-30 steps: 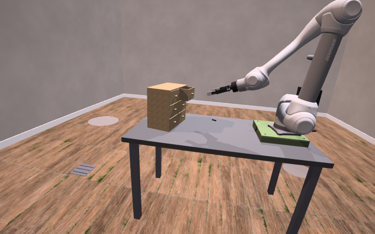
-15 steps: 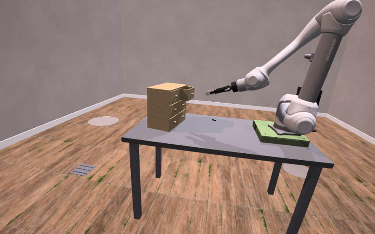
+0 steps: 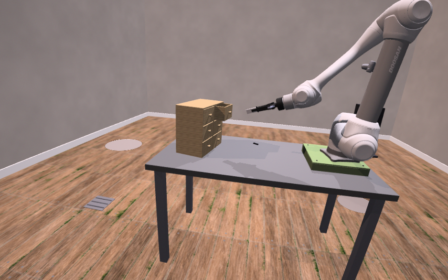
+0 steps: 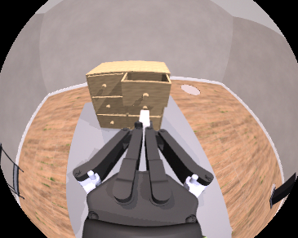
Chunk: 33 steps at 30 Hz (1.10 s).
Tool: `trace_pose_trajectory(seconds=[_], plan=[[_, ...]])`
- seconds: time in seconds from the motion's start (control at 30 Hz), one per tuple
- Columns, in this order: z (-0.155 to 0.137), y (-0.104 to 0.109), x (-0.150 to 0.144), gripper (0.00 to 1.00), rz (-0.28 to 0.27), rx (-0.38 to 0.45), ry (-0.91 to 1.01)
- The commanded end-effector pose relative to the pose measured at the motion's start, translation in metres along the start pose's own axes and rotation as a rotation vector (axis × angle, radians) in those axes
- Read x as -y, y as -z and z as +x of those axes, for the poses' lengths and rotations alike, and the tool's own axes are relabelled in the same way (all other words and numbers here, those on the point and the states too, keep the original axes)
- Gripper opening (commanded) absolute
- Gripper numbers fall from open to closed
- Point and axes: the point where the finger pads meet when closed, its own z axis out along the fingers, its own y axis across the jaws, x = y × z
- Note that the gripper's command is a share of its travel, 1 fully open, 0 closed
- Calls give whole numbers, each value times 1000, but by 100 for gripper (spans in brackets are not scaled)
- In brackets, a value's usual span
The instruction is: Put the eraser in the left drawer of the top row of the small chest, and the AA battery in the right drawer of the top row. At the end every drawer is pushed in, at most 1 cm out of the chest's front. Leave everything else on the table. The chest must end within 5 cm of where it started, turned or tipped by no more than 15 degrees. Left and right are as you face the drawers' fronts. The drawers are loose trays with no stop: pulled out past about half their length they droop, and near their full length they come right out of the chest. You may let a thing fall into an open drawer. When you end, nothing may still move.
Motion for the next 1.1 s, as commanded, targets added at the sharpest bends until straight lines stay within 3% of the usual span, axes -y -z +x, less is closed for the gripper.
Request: trace_pose_trajectory(seconds=[0.0,0.77,1.07], plan=[[0,-2,0,0,0,0,0],[3,-60,0,0,0,0,0],[3,-67,0,0,0,0,0]])
